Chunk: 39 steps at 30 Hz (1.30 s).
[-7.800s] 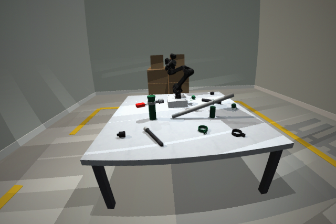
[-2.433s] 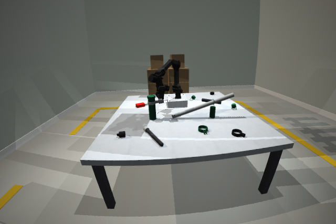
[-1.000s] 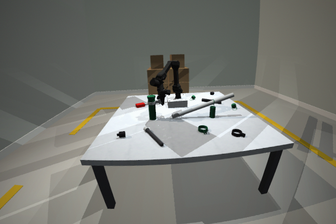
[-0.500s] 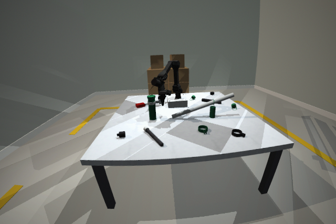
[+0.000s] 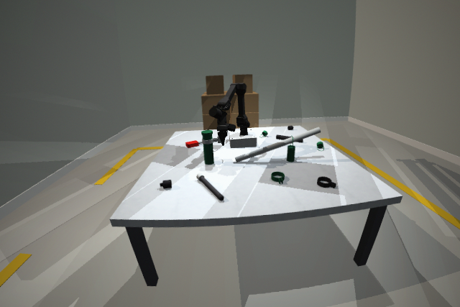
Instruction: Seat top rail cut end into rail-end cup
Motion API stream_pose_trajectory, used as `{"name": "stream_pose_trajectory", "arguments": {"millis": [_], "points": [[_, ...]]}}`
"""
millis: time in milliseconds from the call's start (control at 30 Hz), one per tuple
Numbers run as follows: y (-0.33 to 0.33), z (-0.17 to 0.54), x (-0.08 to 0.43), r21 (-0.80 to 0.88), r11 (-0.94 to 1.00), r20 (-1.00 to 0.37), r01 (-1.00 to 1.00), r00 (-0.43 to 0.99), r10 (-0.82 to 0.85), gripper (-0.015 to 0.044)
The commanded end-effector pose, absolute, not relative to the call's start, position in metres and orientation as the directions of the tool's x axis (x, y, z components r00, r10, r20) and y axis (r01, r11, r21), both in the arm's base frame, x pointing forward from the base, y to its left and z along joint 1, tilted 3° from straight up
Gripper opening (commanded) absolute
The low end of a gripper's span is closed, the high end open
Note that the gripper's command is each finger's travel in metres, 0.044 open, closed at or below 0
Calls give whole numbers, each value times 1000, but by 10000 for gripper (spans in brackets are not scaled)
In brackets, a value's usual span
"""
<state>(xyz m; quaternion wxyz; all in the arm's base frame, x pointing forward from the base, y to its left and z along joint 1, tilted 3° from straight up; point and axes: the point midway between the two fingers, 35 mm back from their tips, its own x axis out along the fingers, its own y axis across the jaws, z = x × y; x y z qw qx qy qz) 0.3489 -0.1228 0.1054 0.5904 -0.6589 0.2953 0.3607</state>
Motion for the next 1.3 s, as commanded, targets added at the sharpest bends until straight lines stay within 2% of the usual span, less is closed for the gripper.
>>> {"name": "stream_pose_trajectory", "arguments": {"millis": [0,467,1267], "points": [[-123,106,353,-568,-99,-822,-817,570,17,0],[-123,107,359,-571,-37,-820,-820,572,-19,0],[-122,106,356,-570,-67,-821,-819,571,3,0]]}}
